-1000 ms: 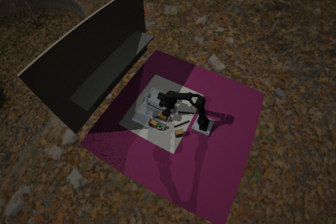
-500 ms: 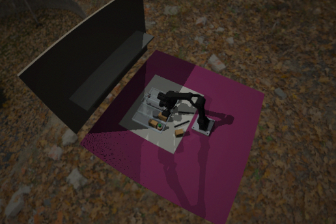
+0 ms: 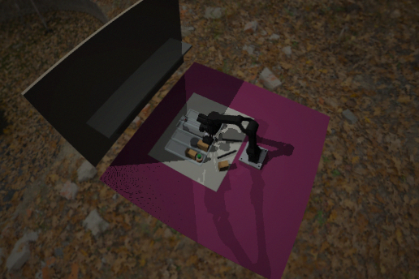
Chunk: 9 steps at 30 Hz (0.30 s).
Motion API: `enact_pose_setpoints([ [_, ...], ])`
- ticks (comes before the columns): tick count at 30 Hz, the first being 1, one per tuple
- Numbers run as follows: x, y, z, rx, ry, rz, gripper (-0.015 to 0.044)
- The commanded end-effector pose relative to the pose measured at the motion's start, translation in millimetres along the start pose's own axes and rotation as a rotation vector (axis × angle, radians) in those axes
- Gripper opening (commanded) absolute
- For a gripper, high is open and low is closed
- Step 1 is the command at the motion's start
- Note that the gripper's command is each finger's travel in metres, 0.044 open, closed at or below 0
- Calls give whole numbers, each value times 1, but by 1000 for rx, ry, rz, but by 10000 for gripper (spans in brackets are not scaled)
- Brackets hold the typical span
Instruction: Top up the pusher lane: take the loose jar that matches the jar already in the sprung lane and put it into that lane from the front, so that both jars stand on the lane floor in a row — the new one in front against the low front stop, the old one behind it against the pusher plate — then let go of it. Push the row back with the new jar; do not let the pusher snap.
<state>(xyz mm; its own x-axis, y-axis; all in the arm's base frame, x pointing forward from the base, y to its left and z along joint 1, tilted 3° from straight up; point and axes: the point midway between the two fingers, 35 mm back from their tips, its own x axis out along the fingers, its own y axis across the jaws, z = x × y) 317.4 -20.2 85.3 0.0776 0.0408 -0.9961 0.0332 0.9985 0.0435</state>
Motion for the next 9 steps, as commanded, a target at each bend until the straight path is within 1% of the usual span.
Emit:
enact_pose_setpoints([
  [1,0,0,-14,1,8,-1,286],
  [9,-1,0,-43,1,11,-1,286],
])
